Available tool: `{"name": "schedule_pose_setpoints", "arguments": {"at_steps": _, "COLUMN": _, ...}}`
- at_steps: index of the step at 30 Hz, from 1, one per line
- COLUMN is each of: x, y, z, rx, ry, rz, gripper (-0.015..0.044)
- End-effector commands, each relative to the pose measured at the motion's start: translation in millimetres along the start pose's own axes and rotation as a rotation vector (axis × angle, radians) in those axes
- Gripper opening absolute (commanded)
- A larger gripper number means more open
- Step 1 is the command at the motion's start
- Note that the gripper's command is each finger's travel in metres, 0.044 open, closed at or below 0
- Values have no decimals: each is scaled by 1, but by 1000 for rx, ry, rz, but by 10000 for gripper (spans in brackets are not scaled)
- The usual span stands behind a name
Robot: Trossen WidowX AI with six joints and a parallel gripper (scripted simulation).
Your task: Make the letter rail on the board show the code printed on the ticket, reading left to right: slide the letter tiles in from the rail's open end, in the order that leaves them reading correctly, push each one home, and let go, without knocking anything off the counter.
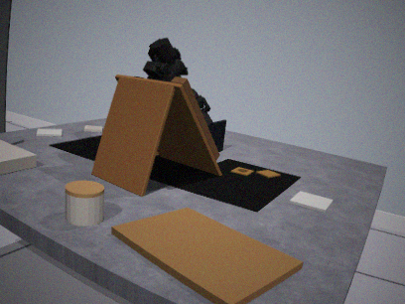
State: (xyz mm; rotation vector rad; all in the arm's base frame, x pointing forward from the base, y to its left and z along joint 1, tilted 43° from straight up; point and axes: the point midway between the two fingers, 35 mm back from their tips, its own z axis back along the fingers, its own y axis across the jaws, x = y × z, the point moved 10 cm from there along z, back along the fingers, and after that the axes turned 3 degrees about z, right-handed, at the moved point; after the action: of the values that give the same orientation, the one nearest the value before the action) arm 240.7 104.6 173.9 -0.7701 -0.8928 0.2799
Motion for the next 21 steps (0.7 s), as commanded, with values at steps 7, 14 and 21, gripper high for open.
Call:
{"name": "schedule_pose_setpoints", "arguments": {"at_steps": 7, "x": 2, "y": 5, "z": 0, "rx": -3, "ry": -3, "rz": -6, "gripper": 0}}
{"name": "schedule_pose_setpoints", "arguments": {"at_steps": 14, "x": 1, "y": 7, "z": 0, "rx": -3, "ry": -3, "rz": -6, "gripper": 0}}
{"name": "schedule_pose_setpoints", "arguments": {"at_steps": 21, "x": 1, "y": 10, "z": 0, "rx": -3, "ry": -3, "rz": -6, "gripper": 0}}
